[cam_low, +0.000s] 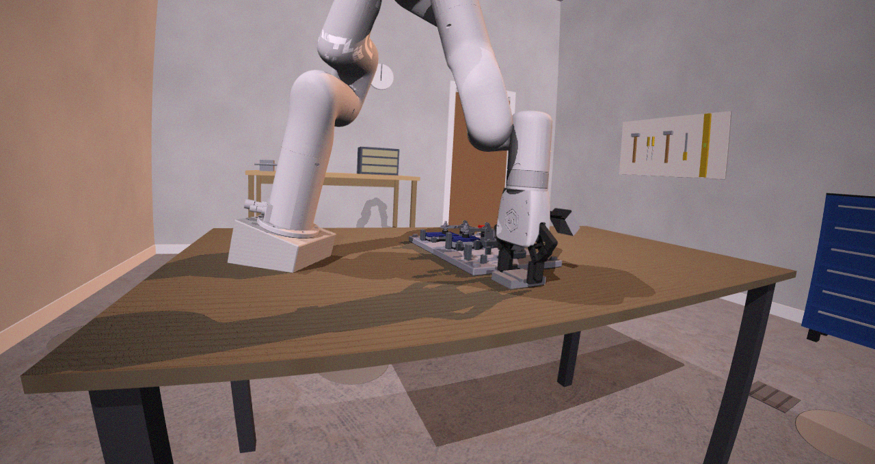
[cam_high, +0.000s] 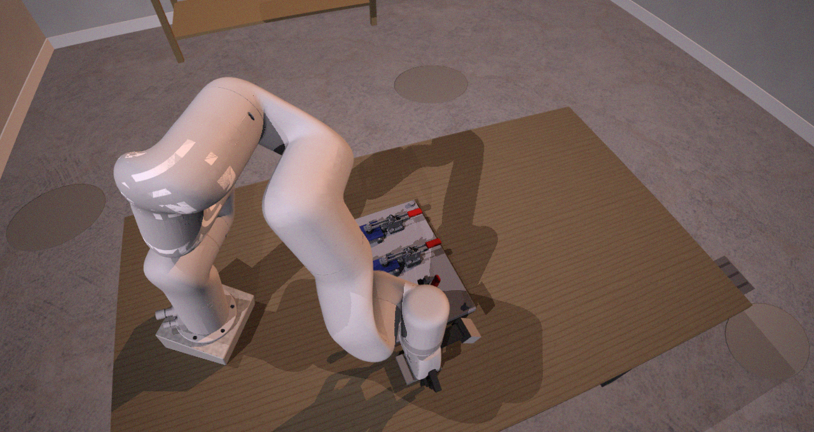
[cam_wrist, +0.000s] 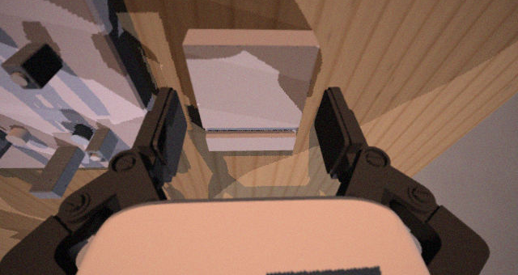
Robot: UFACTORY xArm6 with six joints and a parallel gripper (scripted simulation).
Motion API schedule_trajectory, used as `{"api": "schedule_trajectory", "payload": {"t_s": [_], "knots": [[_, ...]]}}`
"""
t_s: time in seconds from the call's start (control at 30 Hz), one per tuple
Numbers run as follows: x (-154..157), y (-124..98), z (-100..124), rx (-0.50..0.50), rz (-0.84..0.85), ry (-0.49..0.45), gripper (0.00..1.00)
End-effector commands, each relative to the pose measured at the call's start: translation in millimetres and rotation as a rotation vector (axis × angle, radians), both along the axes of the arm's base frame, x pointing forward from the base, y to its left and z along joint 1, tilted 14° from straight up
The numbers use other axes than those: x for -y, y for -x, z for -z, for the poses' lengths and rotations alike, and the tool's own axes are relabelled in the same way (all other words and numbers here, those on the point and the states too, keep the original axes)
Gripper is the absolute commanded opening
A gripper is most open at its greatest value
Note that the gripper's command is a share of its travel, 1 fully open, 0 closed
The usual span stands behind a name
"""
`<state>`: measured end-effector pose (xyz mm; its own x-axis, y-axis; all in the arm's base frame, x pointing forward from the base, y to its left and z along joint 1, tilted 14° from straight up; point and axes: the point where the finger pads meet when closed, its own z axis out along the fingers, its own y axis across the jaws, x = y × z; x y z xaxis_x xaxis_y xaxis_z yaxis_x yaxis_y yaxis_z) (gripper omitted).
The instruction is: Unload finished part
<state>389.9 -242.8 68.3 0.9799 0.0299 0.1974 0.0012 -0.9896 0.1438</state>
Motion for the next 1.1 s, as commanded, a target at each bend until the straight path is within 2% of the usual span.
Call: {"api": "schedule_trajectory", "payload": {"t_s": [0.0, 0.6, 0.8, 1.07], "knots": [[0.6, -1.0, -1.4, 0.003, 0.0, 0.002, 0.95], [-0.2, 0.1, -6.7, 0.003, 0.0, 0.002, 0.95], [-2.2, 3.0, -20.8, 0.003, 0.0, 0.002, 0.95], [-6.7, 9.3, -50.9, 0.003, 0.0, 0.002, 0.95]]}}
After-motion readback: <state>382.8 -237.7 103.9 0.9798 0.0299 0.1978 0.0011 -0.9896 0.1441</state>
